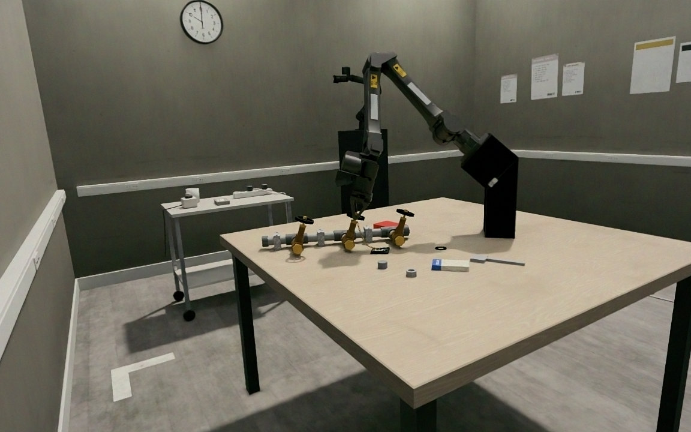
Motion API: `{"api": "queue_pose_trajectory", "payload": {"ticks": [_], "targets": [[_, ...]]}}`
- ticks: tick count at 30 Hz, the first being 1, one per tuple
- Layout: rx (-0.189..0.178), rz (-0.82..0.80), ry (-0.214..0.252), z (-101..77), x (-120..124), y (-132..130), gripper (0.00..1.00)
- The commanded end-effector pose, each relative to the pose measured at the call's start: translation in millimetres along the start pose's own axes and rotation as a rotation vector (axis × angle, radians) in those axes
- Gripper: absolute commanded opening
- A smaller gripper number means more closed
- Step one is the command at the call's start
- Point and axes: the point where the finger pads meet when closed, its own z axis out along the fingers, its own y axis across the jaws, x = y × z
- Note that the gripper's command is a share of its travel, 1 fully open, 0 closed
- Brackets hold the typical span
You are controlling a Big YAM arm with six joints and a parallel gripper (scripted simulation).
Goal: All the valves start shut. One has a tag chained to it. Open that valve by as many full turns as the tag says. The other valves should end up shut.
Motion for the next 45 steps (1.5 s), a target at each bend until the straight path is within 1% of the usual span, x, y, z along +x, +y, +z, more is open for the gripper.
{"api": "queue_pose_trajectory", "payload": {"ticks": [1,8,10,11,25,27,28,38,42,45], "targets": [[0.001,-0.345,-0.023,0.1,-8.1,0.4,0.00],[0.004,-0.690,-0.020,0.1,-8.0,0.8,0.00],[0.004,-0.690,-0.020,0.1,-8.0,0.8,0.00],[0.005,-0.817,-0.018,-0.1,-5.5,0.1,0.00],[0.013,-1.495,-0.014,-0.1,-4.8,-0.1,0.00],[0.013,-1.495,-0.014,-0.1,-4.8,-0.1,0.00],[0.014,-1.620,-0.014,-0.1,-4.8,-0.1,0.00],[0.017,-2.102,-0.016,-0.1,-4.7,-0.1,0.00],[0.018,-2.154,-0.016,-0.1,-4.7,-0.1,0.00],[0.018,-2.162,-0.015,-0.1,-4.7,-0.1,0.00]]}}
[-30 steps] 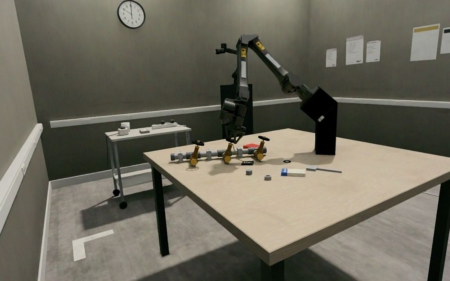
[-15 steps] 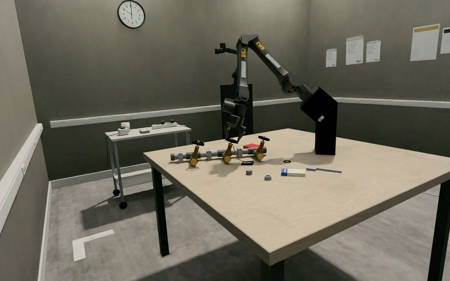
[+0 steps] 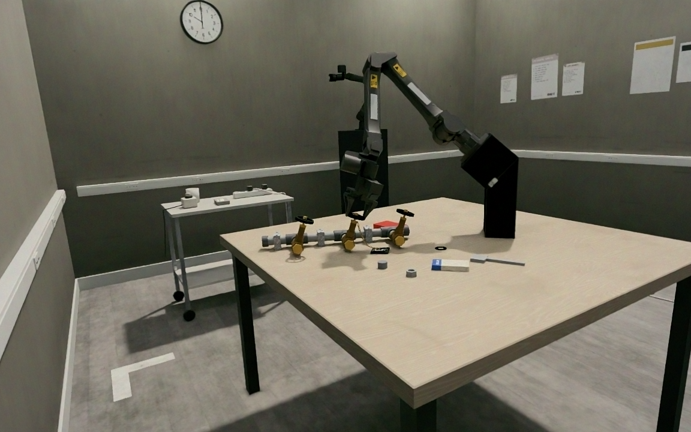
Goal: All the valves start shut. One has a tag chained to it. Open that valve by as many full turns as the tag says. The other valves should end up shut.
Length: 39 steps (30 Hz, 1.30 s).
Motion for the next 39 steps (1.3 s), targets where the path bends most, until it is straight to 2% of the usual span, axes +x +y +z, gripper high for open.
{"api": "queue_pose_trajectory", "payload": {"ticks": [1,13,14,39], "targets": [[0.017,-0.141,-0.010,-0.1,-1.0,-2.2,0.00],[0.010,-0.157,-0.012,0.0,-1.4,-0.3,0.00],[0.010,-0.157,-0.012,0.0,-1.4,-0.3,1.00],[0.013,-0.151,-0.008,0.1,-0.4,-2.9,1.00]]}}
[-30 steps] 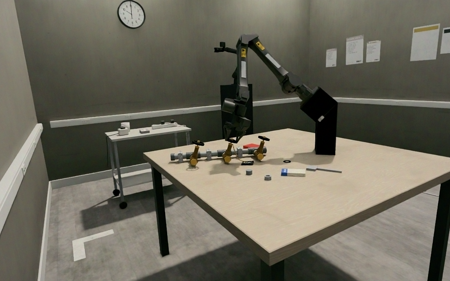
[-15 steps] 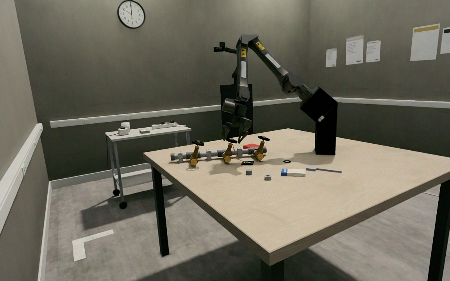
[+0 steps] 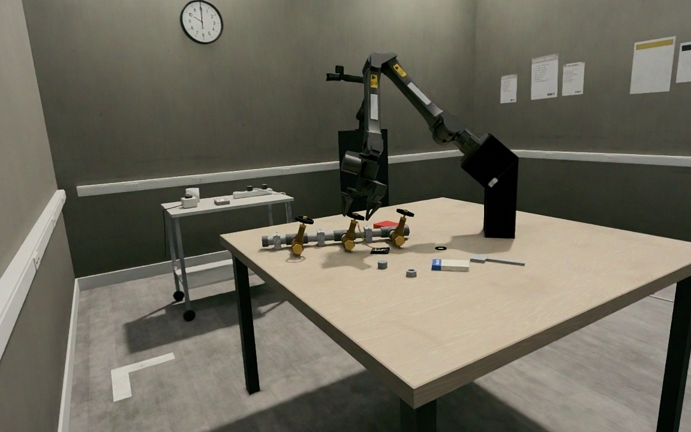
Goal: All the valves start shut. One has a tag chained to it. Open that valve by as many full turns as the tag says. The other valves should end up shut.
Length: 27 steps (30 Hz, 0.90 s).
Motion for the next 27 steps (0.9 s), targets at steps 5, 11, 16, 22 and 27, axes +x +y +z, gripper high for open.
{"api": "queue_pose_trajectory", "payload": {"ticks": [5,11,16,22,27], "targets": [[0.011,0.042,0.004,-0.1,2.6,-3.8,1.00],[0.011,0.116,0.004,-0.1,2.6,-3.8,1.00],[0.011,0.302,0.003,-0.1,2.6,-3.9,1.00],[0.002,0.659,0.001,0.0,2.1,-2.5,1.00],[0.012,0.912,0.001,0.3,3.9,-6.9,1.00]]}}
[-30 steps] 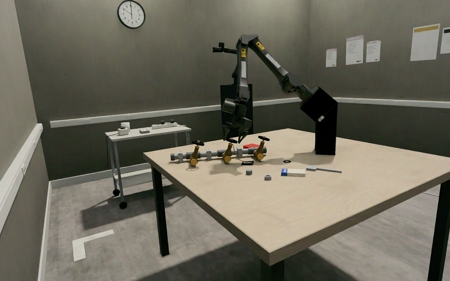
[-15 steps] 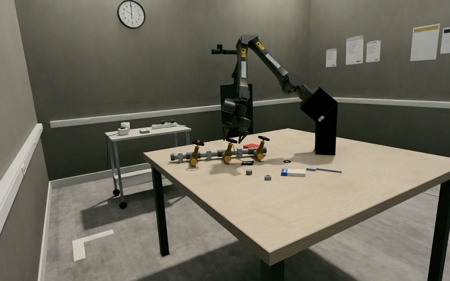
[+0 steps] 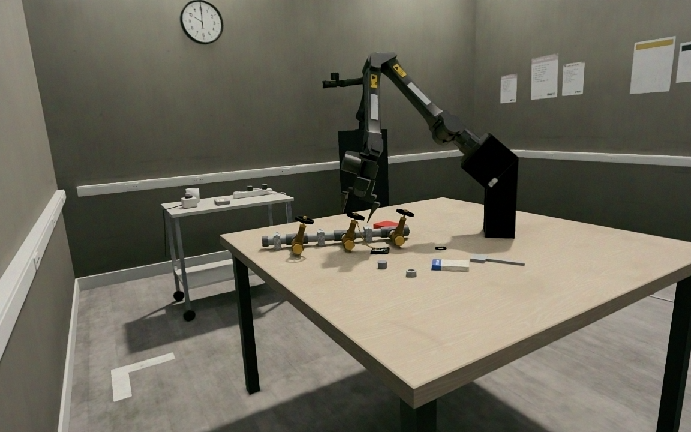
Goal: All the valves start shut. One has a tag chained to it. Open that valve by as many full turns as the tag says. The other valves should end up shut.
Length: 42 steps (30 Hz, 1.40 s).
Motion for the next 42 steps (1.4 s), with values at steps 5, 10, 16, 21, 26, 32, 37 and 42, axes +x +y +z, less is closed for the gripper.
{"api": "queue_pose_trajectory", "payload": {"ticks": [5,10,16,21,26,32,37,42], "targets": [[0.004,0.558,0.003,0.5,0.0,-5.9,1.00],[0.012,0.840,-0.005,0.5,0.0,-6.0,1.00],[0.021,1.182,-0.019,0.8,-1.4,-10.2,1.00],[0.022,1.438,-0.025,0.8,-1.4,-10.3,1.00],[0.022,1.726,-0.033,1.0,-1.9,-11.7,1.00],[0.016,2.064,-0.031,1.0,-1.9,-11.7,1.00],[0.006,2.315,-0.006,1.1,-2.2,-11.5,1.00],[0.004,2.332,-0.005,1.1,-2.4,-11.4,1.00]]}}
